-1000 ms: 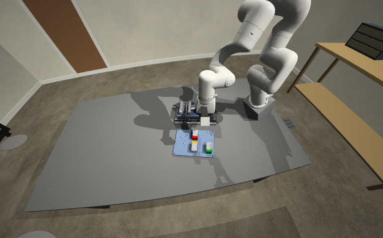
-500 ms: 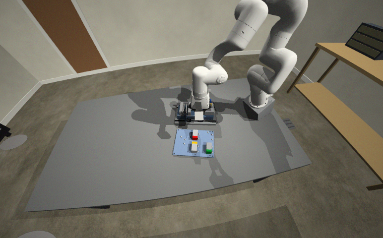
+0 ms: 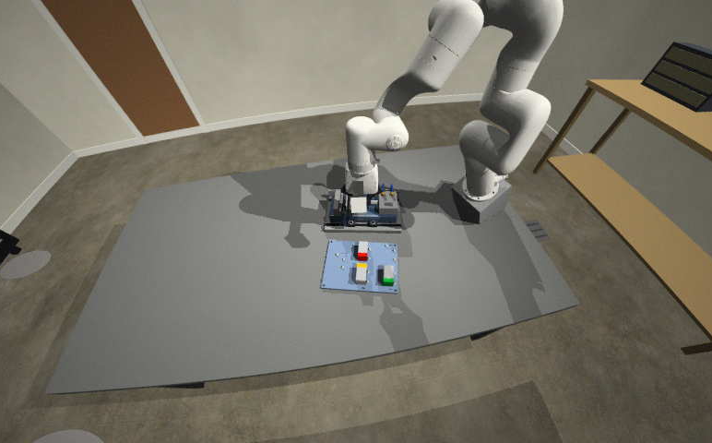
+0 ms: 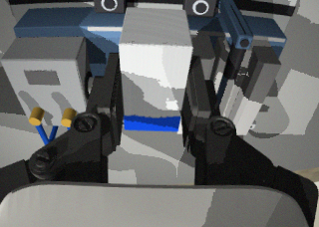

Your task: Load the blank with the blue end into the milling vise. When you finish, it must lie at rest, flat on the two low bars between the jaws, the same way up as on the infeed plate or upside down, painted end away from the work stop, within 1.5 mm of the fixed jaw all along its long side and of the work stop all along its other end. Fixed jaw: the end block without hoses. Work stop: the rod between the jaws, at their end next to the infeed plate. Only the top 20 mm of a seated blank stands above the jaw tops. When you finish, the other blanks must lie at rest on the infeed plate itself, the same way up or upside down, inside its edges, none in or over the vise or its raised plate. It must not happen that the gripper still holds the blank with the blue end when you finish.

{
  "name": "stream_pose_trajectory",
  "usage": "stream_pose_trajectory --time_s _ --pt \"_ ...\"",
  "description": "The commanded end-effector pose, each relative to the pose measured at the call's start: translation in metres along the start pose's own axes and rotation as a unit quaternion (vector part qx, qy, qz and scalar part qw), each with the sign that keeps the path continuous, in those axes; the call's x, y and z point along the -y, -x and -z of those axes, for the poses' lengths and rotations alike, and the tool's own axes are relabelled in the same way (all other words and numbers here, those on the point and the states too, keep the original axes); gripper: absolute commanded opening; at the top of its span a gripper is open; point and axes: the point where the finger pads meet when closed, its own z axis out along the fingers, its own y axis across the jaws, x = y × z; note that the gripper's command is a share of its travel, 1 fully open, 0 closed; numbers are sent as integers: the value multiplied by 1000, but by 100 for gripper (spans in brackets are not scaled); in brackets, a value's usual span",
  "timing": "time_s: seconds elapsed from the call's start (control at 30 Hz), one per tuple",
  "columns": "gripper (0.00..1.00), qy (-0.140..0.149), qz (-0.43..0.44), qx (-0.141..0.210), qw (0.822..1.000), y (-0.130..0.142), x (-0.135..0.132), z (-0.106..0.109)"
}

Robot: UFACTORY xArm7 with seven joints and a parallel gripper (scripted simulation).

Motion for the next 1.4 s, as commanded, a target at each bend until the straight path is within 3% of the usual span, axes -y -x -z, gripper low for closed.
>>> stream_pose_trajectory --time_s 0.0,0.3,0.53,0.87,1.1,1.37 --pt "0 2 0 0 1000 4 -5 1" --pt "0 2 0 -1 1000 38 -34 -1" --pt "0 2 0 -1 1000 38 -34 -1" --pt "0 2 0 -1 1000 84 -71 -3" --pt "0 2 0 -1 1000 84 -71 -3" --pt "0 2 0 0 1000 83 -71 -26"
